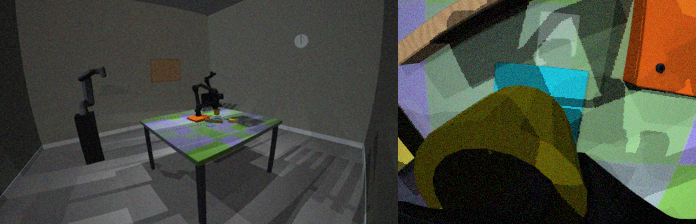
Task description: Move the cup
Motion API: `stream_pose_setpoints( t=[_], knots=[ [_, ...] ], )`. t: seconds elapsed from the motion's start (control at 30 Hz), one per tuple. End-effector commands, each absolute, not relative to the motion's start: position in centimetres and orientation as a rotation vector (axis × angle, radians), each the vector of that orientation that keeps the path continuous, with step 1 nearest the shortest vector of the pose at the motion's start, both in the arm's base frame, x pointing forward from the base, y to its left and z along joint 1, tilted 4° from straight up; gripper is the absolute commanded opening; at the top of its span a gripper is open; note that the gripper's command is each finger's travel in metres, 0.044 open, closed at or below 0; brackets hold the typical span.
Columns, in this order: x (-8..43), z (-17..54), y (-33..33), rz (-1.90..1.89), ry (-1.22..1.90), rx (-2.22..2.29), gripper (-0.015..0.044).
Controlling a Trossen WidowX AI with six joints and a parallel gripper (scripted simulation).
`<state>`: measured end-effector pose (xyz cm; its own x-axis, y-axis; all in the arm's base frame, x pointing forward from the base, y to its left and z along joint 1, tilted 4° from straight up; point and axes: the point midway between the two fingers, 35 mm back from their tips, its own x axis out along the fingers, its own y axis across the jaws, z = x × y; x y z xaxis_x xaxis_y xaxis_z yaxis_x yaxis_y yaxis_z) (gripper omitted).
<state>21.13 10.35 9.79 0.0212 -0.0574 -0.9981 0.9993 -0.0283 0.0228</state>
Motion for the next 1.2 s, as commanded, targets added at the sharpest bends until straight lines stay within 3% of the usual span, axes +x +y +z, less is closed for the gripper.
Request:
stream_pose_setpoints(
  t=[0.0,1.17],
  knots=[
    [20.7,9.7,10.8,-1.246,1.140,1.201,0.0000],
    [20.7,5.6,10.7,-1.246,1.140,1.201,0.0000]
  ],
)
